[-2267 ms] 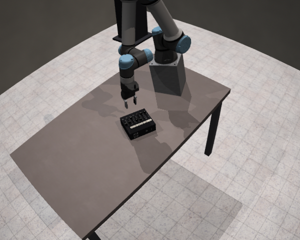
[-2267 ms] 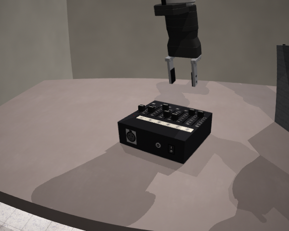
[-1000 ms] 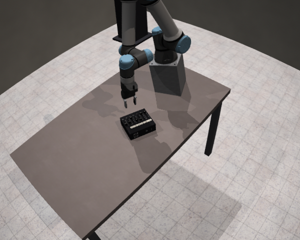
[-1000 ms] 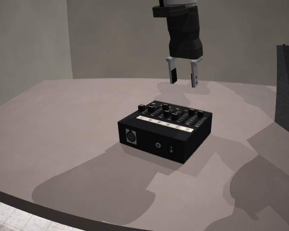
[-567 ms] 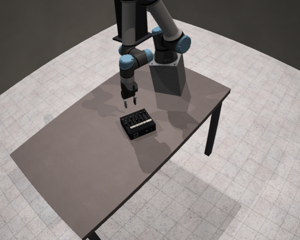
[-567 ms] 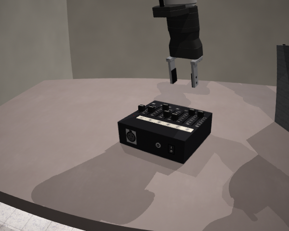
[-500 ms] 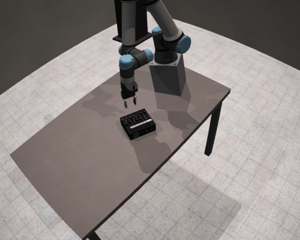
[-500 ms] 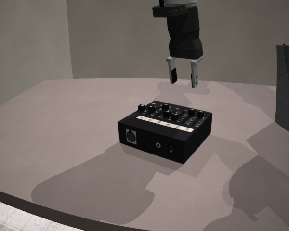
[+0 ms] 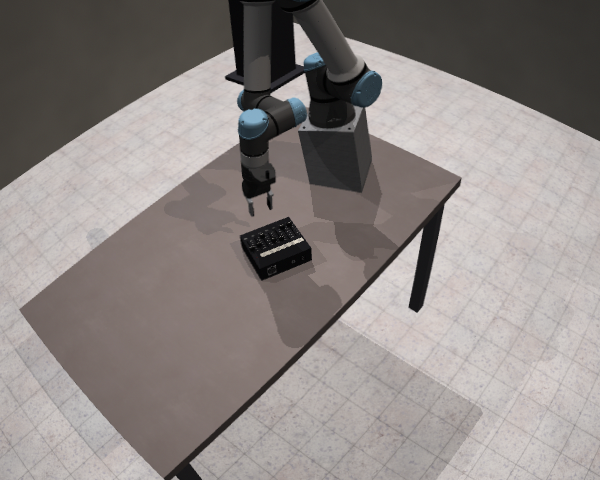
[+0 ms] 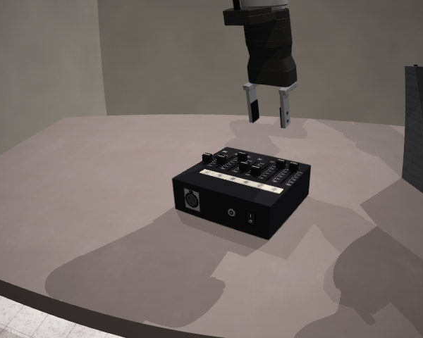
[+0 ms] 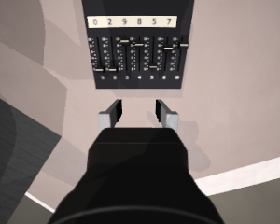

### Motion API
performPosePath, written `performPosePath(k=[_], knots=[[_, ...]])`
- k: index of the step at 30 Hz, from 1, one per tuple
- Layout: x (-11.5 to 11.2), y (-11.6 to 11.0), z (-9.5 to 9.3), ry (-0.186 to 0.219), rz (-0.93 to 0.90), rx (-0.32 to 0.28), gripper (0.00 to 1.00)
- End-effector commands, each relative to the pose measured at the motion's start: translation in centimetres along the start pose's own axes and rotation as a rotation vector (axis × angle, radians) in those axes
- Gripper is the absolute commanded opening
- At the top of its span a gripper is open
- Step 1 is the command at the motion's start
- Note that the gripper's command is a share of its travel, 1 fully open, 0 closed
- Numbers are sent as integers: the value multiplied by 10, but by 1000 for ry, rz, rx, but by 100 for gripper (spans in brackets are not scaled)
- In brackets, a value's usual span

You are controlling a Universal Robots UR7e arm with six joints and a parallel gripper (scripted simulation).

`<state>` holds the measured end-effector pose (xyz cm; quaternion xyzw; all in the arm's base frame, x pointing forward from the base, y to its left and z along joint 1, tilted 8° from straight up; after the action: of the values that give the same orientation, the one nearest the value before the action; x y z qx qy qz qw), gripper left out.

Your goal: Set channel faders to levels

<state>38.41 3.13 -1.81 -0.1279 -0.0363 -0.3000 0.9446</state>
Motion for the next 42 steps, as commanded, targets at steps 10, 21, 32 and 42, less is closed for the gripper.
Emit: performPosePath(k=[10, 21, 32, 42], knots=[[0, 0, 1, -1, 9, 1, 100], [-1, 5, 4, -1, 113, 9, 100], [-6, 19, 17, -7, 451, 36, 100], [-10, 30, 31, -22, 811, 62, 100]])
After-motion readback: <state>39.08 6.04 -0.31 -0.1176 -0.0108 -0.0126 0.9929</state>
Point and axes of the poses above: the point where the finger pads meet when closed, its own z axis back along the fingers, its own x axis across the jaws, y = z × x, the point moved 7 cm from there along z, back along the fingers, and after that the axes turned 11 degrees about -z, right-handed, at the moved point
